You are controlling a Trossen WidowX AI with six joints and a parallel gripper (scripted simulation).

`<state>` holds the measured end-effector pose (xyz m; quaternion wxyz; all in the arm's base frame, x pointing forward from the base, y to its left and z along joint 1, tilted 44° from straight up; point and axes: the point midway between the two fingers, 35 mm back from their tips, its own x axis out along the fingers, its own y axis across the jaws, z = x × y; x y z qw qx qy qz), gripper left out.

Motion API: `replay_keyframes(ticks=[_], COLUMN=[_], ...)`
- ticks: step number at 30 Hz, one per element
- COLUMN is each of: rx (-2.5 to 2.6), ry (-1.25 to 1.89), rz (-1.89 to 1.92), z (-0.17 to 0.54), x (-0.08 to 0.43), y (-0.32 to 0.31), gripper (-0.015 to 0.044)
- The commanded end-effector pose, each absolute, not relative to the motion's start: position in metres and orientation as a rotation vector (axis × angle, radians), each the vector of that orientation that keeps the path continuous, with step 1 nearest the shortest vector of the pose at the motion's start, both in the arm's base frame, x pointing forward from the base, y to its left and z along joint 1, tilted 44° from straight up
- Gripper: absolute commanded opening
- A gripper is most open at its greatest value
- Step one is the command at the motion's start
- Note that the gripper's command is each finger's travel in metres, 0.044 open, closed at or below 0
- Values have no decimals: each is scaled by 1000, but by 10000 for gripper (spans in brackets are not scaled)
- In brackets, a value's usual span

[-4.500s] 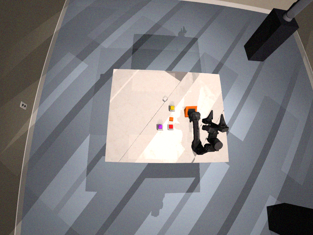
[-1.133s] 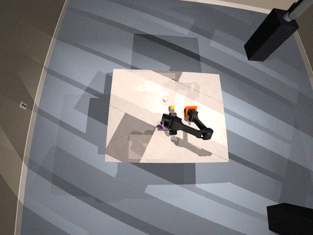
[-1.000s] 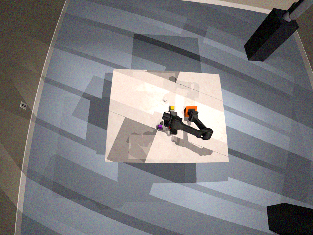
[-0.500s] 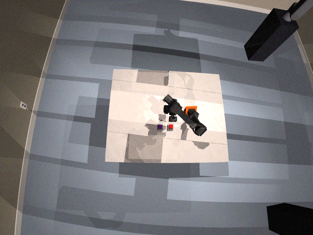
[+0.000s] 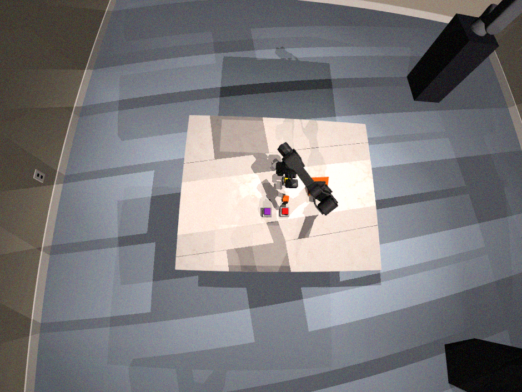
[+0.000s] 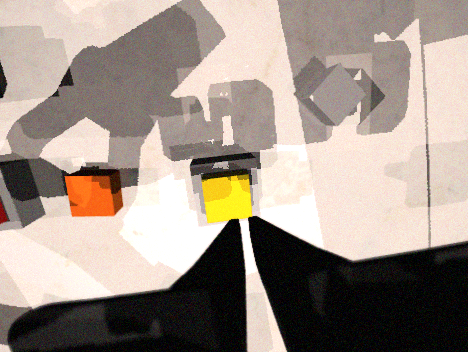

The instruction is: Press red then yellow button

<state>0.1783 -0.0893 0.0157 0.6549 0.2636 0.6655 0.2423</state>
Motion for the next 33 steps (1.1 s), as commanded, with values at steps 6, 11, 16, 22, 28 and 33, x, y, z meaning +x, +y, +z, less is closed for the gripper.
replay_keyframes(ticks=[6,11,16,22,28,33], rx=[625,625,625,625,625,625], ry=[1522,1521,1521,1521,1521,1521], rz=[563,563,563,563,564,564], z=[-4,-10,-16,-22,-25,-25], x=[173,173,173,172,172,172], y=[-66,-60,-54,-48,-45,-45], gripper=[20,20,20,20,20,20])
